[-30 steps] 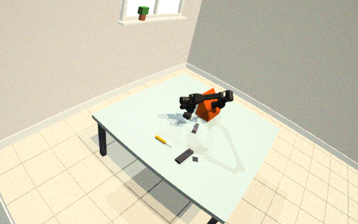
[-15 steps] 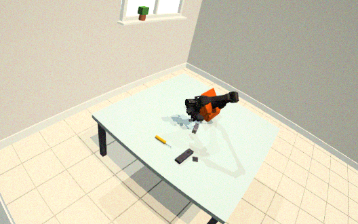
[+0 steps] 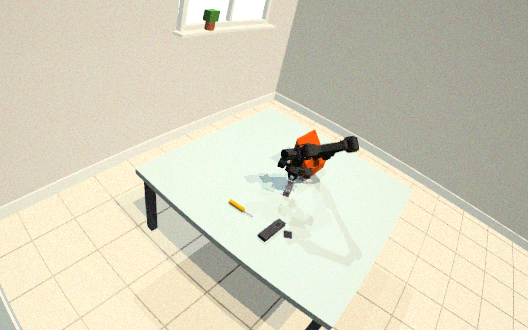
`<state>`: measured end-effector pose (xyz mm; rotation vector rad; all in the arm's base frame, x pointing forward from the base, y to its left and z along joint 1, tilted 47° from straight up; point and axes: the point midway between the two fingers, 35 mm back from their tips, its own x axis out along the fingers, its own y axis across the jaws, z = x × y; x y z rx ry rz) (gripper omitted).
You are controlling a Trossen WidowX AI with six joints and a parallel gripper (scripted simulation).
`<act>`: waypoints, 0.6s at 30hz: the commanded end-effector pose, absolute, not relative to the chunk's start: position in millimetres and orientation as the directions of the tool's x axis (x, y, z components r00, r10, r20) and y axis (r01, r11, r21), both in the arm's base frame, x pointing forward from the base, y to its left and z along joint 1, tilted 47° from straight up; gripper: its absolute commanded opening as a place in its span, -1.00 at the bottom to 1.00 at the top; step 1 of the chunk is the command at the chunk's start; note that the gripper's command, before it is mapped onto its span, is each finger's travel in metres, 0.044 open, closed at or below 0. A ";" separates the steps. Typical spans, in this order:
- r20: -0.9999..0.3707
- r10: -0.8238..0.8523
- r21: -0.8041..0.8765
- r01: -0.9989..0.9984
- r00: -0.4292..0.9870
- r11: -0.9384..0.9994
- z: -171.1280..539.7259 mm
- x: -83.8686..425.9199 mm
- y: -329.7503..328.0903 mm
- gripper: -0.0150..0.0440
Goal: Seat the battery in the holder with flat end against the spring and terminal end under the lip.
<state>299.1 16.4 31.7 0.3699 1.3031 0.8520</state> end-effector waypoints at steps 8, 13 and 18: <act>-0.713 0.696 0.669 -0.378 -0.084 0.640 19.6 294.9 30.7 -0.21; -0.732 0.654 0.671 -0.372 -0.190 0.642 6.6 291.6 43.3 -0.21; -0.733 0.643 0.673 -0.368 -0.220 0.641 3.4 290.7 46.4 -0.21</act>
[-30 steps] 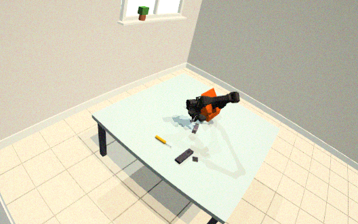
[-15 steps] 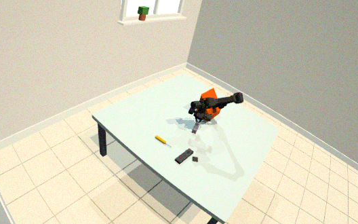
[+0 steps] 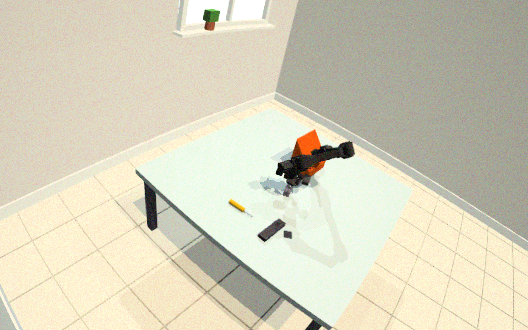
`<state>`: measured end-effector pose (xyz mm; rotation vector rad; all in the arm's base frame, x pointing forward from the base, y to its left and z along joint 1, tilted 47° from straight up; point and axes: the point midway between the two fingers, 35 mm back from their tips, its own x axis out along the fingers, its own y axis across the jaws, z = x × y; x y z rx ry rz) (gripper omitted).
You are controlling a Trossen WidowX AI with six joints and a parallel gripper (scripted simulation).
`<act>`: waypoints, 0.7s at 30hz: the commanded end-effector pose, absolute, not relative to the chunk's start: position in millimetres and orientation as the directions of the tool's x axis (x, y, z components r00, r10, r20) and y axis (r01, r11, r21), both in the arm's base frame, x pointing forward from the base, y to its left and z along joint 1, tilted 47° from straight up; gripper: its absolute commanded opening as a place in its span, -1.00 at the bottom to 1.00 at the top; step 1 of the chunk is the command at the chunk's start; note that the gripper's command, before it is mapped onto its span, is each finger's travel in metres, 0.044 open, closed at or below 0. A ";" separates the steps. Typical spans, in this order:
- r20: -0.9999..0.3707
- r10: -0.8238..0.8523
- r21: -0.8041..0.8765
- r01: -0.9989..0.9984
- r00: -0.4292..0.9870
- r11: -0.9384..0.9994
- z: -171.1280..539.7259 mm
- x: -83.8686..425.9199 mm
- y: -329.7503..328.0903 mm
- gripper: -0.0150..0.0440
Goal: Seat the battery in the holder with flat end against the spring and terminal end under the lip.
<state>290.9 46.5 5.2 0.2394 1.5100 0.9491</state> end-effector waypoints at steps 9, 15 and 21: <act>-0.735 0.625 0.676 -0.366 -0.264 0.640 2.0 293.0 48.9 -0.21; -0.737 0.603 0.675 -0.363 -0.305 0.642 0.3 294.7 51.7 -0.21; -0.737 0.581 0.676 -0.364 -0.345 0.641 -1.3 296.4 54.4 -0.21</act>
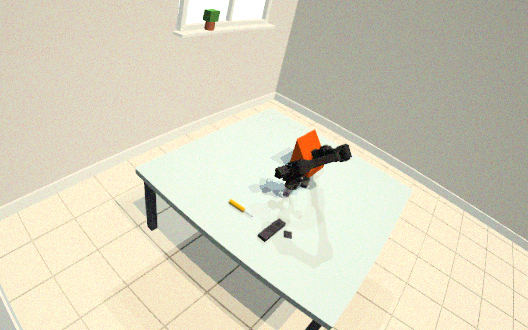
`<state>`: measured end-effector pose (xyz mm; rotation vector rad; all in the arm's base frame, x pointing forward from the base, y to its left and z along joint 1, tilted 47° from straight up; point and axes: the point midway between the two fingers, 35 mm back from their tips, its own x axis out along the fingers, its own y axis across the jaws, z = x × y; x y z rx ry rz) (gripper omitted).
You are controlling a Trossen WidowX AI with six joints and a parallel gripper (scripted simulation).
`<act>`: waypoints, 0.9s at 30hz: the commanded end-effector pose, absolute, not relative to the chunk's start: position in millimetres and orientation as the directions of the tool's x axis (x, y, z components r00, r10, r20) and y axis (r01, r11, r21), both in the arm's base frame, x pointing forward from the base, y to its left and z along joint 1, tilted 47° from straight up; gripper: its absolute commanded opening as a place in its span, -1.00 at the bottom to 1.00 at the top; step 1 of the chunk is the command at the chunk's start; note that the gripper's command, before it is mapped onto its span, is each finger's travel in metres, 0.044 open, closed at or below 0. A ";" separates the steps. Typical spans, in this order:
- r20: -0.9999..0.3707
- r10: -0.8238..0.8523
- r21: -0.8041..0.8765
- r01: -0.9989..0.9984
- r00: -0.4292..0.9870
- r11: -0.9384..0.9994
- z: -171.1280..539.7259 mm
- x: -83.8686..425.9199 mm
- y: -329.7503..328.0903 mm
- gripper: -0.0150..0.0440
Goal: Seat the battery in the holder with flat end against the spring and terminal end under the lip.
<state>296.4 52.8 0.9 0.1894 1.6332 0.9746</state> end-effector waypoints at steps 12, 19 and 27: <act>-0.734 0.532 0.675 -0.368 -0.423 0.639 -4.2 299.3 60.0 -0.21; -0.734 0.515 0.673 -0.371 -0.444 0.640 -4.8 300.0 61.6 -0.21; -0.734 0.515 0.673 -0.372 -0.443 0.640 -4.1 305.1 63.8 -0.21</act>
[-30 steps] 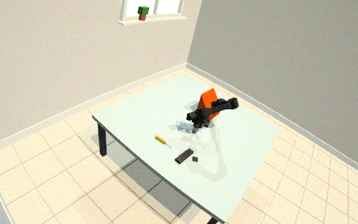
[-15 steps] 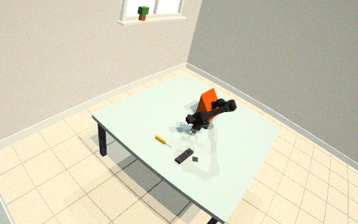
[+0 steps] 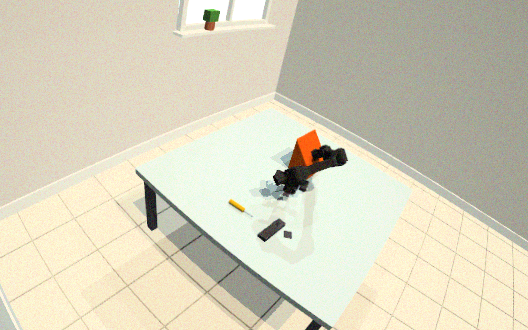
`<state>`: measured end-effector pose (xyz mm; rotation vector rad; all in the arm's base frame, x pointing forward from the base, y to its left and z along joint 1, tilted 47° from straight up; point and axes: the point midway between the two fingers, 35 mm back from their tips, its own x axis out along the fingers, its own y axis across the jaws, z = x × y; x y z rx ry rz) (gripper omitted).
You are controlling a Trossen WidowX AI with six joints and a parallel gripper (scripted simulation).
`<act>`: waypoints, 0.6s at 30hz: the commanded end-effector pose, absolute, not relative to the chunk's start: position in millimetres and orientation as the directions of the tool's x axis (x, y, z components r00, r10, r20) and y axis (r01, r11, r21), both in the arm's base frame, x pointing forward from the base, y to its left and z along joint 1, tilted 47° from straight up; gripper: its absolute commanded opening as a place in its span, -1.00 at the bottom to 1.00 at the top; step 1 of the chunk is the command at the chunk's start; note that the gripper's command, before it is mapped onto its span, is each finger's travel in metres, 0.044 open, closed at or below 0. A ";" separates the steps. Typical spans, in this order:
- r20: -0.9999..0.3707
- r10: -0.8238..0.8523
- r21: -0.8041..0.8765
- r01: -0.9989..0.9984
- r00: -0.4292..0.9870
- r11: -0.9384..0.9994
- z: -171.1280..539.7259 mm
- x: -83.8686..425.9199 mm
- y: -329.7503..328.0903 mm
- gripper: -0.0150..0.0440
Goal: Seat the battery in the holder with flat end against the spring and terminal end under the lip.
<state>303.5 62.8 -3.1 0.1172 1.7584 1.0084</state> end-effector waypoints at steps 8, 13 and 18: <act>-0.734 0.515 0.673 -0.372 -0.443 0.639 -3.0 310.3 65.7 -0.21; -0.734 0.514 0.673 -0.372 -0.444 0.639 -2.2 313.3 66.7 -0.21; -0.733 0.514 0.673 -0.373 -0.445 0.639 -1.4 316.2 67.5 -0.21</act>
